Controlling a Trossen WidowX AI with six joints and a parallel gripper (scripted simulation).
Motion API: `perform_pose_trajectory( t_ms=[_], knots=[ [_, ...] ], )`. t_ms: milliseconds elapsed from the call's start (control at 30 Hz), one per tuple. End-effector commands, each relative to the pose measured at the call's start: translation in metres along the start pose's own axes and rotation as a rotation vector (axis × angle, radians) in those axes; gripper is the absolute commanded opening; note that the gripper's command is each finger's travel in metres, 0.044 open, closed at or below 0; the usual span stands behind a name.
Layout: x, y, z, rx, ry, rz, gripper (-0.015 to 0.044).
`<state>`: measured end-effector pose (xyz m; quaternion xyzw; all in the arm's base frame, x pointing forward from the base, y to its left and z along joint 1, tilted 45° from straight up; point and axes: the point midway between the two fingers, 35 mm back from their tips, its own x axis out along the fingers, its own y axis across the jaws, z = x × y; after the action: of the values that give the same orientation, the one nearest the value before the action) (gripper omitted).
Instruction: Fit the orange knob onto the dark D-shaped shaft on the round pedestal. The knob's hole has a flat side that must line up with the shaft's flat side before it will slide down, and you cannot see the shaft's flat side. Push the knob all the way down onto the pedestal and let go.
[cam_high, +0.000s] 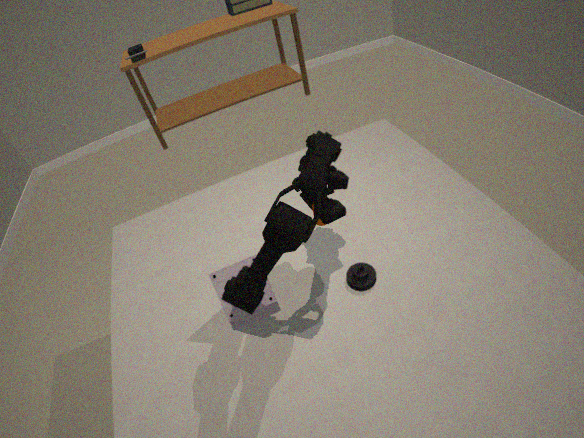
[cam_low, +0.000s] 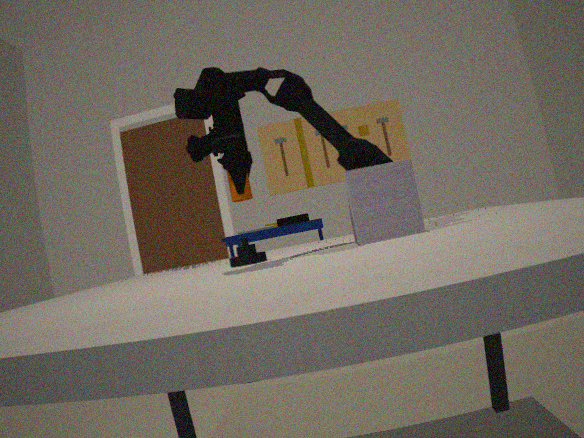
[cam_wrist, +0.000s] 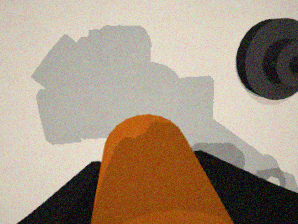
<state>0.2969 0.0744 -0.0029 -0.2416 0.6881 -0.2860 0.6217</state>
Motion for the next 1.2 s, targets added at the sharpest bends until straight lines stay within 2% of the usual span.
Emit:
perform_pose_trajectory(
  t_ms=[0, 1167],
  knots=[
    [0.001, -0.013, 0.006, -0.003, -0.010, 0.006, 0.0000],
    [0.034, -0.115, 0.026, -0.003, -0.012, 0.002, 0.0000]
  ],
)
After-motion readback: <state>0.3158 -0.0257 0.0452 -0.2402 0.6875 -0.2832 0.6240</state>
